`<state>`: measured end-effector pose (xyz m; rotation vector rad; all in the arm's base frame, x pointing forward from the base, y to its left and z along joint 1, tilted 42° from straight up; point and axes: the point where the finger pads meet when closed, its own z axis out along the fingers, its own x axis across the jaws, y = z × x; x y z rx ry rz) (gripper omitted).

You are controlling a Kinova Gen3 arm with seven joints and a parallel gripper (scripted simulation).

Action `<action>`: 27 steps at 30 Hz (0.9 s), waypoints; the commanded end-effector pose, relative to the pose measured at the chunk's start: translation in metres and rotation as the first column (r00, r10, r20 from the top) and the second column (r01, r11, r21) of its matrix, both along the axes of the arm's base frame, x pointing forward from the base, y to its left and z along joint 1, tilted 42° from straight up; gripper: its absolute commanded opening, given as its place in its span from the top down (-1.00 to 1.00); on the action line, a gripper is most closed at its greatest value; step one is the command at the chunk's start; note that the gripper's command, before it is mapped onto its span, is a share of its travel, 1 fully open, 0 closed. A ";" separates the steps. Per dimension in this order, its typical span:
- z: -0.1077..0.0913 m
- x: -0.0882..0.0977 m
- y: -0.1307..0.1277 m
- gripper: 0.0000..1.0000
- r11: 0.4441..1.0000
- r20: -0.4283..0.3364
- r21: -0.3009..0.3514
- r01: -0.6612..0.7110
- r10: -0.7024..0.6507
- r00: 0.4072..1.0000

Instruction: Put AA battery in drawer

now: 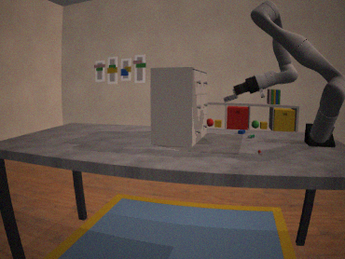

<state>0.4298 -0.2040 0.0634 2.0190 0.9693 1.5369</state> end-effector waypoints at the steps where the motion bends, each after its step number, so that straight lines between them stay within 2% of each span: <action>1: -0.007 -0.003 0.002 -1.00 1.000 -0.004 0.011 0.011 -0.011 1.000; 12: -0.007 -0.003 0.002 -1.00 1.000 0.002 0.008 0.020 -0.020 1.000; 13: -0.007 -0.003 0.002 -0.34 1.000 0.002 0.008 0.020 -0.020 1.000; 27: -0.007 -0.003 0.002 -0.34 1.000 0.002 0.008 0.020 -0.020 1.000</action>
